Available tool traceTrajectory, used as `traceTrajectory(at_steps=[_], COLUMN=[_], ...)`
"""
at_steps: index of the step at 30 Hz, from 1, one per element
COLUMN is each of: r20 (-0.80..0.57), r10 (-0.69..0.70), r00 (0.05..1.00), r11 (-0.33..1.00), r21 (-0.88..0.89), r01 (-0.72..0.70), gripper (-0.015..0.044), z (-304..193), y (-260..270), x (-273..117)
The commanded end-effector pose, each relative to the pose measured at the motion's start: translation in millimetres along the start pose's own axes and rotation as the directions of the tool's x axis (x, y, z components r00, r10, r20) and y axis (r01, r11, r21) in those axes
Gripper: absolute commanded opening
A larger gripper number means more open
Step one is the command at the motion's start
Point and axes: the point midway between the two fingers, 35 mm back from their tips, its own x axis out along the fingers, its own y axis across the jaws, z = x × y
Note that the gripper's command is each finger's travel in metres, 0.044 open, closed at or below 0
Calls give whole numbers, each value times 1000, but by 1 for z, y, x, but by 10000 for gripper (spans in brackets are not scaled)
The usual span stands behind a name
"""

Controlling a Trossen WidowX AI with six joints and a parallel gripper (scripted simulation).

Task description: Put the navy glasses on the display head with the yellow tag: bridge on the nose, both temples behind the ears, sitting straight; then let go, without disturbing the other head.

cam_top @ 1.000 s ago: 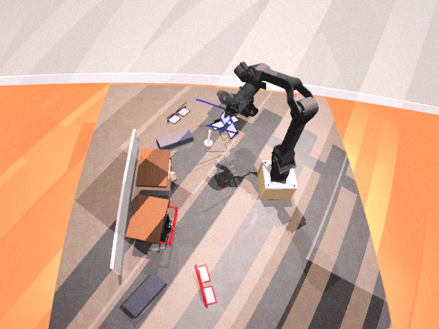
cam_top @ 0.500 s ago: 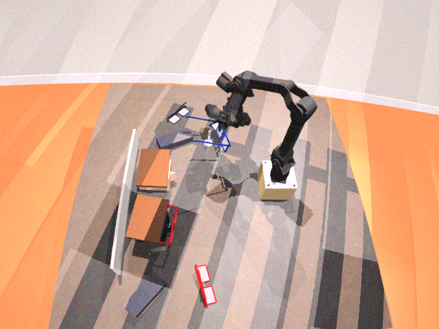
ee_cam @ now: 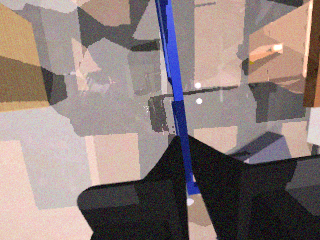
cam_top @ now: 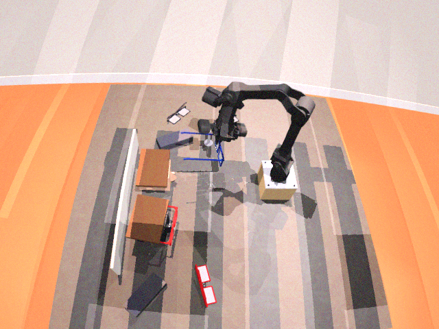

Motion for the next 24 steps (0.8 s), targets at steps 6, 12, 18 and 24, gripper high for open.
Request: traceTrajectory(at_steps=[6, 12, 18, 24], r20=[-51, -99, -148, -165], r10=[88, 133, 164, 161], r00=[995, 986, 975, 973], r11=[995, 988, 982, 982], r21=[54, 90, 121, 121], r01=[-85, -125, -147, -142], gripper=[0, 0, 0, 0], z=[24, 41, 56, 53], y=[-3, -4, -5, -5], x=[17, 27, 35, 41])
